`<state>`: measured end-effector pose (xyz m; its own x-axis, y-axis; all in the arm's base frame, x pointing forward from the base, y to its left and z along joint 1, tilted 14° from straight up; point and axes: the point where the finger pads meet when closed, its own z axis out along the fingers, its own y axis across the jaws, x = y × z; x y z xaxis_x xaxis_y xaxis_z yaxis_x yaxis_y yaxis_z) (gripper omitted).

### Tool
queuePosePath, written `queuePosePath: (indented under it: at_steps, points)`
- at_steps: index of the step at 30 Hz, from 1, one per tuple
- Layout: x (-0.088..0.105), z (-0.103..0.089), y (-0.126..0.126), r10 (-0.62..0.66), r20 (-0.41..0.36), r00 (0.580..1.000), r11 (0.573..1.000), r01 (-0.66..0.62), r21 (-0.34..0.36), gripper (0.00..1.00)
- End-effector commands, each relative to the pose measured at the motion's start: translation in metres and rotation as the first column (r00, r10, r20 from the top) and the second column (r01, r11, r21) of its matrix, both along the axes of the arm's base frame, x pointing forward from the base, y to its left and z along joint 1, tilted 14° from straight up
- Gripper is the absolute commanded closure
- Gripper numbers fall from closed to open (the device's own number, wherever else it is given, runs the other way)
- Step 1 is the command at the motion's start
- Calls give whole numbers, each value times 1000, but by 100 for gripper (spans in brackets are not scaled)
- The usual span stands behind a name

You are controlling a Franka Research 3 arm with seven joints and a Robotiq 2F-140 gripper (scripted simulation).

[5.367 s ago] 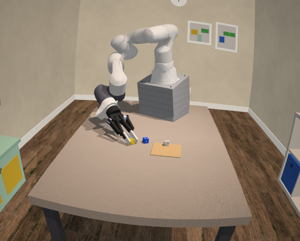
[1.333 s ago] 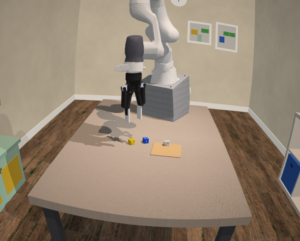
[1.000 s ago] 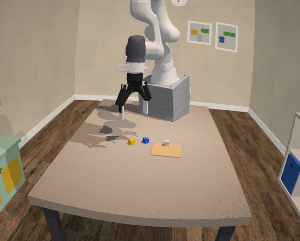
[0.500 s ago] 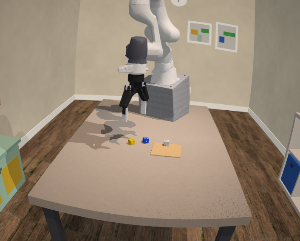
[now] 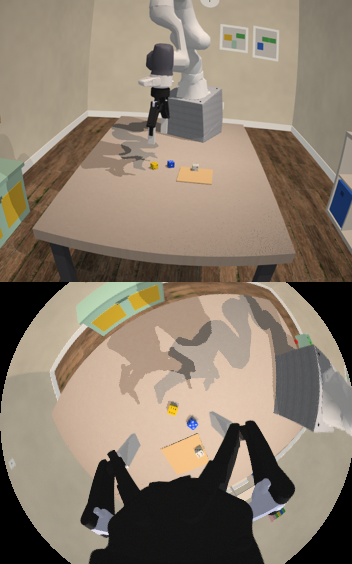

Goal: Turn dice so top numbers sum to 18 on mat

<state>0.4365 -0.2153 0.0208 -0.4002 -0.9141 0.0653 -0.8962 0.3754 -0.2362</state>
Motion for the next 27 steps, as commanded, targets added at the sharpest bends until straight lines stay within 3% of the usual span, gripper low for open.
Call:
queuePosePath:
  at_steps: [1, 5, 22, 27]
  points:
    - [2, 0, 1, 172, -26, 985, 985, -172, -2, 0]
    - [2, -1, 1, 207, -31, 978, 978, -207, -7, 0]
    - [2, -5, 1, 483, -85, 871, 872, -488, -45, 0]
    - [2, -7, 1, 578, -107, 809, 809, -585, -55, 0]
